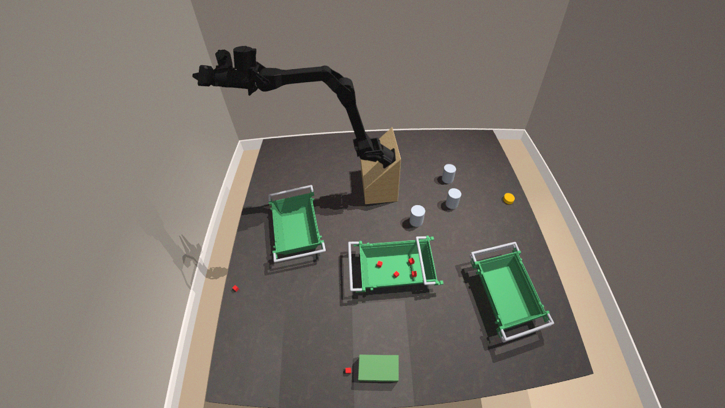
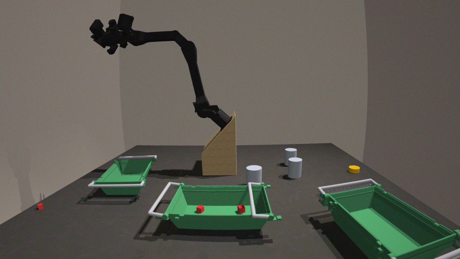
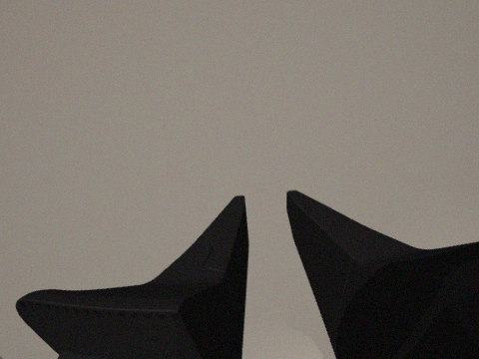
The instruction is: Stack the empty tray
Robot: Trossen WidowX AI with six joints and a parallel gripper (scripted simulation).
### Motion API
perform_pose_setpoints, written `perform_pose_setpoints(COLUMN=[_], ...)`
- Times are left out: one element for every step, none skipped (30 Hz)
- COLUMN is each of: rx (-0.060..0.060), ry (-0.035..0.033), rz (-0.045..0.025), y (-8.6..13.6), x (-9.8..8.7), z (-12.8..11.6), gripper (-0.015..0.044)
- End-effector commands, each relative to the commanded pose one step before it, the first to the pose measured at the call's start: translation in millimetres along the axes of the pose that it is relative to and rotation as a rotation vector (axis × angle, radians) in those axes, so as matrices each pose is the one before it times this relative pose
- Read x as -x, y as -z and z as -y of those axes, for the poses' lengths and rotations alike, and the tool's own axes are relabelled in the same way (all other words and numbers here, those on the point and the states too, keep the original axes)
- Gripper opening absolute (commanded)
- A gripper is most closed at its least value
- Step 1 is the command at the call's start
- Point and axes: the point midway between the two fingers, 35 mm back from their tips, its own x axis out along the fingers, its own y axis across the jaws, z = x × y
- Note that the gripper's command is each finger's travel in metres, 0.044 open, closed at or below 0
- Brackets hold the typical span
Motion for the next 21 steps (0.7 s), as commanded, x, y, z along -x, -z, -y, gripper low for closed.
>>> perform_pose_setpoints(rx=[-0.0266,0.0035,0.004,0.0046,0.0052,0.0058,0.0063,0.0033,0.0041,0.0047,0.0054,0.006,0.0079,0.011,0.0122,0.0129,0.0137,0.0099,0.0123,0.0137,0.015], ry=[0.02626,0.01079,0.01018,0.00962,0.00907,0.00852,0.00793,0.00105,0.00033,-0.00043,-0.00119,-0.00194,-0.00044,0.004,0.00429,0.00364,0.00301,-0.00014,-0.00084,-0.00156,-0.00224], rz=[-0.13077,-0.03,-0.03021,-0.03037,-0.0305,-0.03061,-0.03075,-0.03373,-0.03521,-0.03526,-0.03528,-0.03528,-0.03549,-0.03471,-0.03454,-0.0345,-0.03443,-0.03822,-0.04296,-0.04311,-0.0428], y=[44.44,11.97,12.04,12.1,12.15,12.19,12.23,11.51,12.01,12.02,12.03,12.02,12.59,13.41,13.52,13.49,13.44,14.84,16.69,16.76,16.64], x=[-4.77,-3.9,-3.92,-3.95,-3.98,-4.01,-4.02,-2.21,-2.31,-2.32,-2.32,-2.33,-3.05,-4.61,-4.88,-4.87,-4.85,-4.84,-5.38,-5.37,-5.3], z=[10.88,3.24,2.9,2.57,2.23,1.9,1.56,-0.14,-0.5,-0.85,-1.2,-1.55,-1.48,-0.83,-1.04,-1.44,-1.84,-3.13,-4.01,-4.56,-5.07], gripper=[0.0089,0.0089,0.0089,0.0089,0.0089,0.0089,0.0089,0.0089,0.0089,0.0089,0.0089,0.0089,0.0089,0.0089,0.0089,0.0089,0.0089,0.0089,0.0089,0.0089,0.0089])
